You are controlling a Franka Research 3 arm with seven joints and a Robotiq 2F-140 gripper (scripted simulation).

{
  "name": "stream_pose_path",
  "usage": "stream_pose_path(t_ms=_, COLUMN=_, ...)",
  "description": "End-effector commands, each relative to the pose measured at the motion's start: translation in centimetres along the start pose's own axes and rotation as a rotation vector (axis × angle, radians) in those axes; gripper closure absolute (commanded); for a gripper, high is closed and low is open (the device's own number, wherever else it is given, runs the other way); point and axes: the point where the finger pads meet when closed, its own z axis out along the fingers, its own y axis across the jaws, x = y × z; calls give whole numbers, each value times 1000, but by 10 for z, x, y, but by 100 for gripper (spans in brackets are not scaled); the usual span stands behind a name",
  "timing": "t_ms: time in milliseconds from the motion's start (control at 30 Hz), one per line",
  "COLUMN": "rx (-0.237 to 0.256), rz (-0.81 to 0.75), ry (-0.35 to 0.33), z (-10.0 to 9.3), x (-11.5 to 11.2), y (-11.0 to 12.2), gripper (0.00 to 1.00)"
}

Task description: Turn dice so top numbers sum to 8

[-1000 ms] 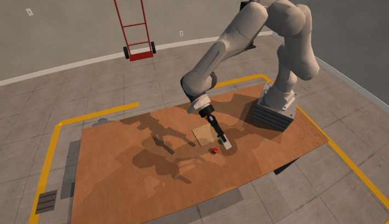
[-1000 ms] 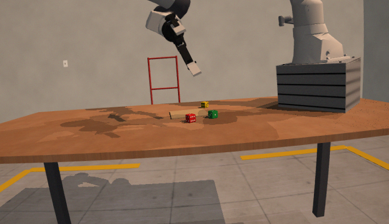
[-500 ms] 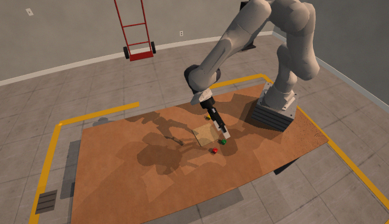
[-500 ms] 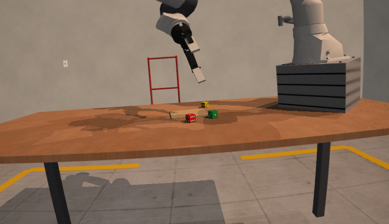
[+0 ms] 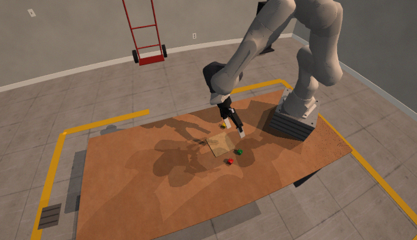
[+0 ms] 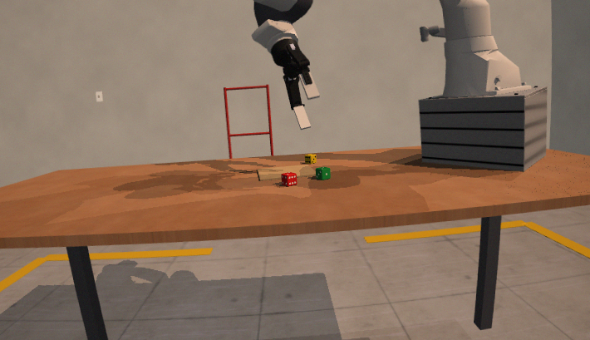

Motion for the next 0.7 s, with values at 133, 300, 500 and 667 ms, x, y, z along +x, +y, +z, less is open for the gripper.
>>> stream_pose_path(t_ms=133, rx=-149, rz=-179, ry=34, z=-14, x=-7, y=44, gripper=0)
stream_pose_path(t_ms=300, rx=-238, rz=-261, ry=32, z=-26, x=-17, y=69, gripper=0)
stream_pose_path(t_ms=500, rx=-313, rz=-335, ry=28, z=-37, x=-24, y=88, gripper=0)
stream_pose_path(t_ms=667, rx=-340, rz=-362, ry=26, z=-42, x=-27, y=94, gripper=0)
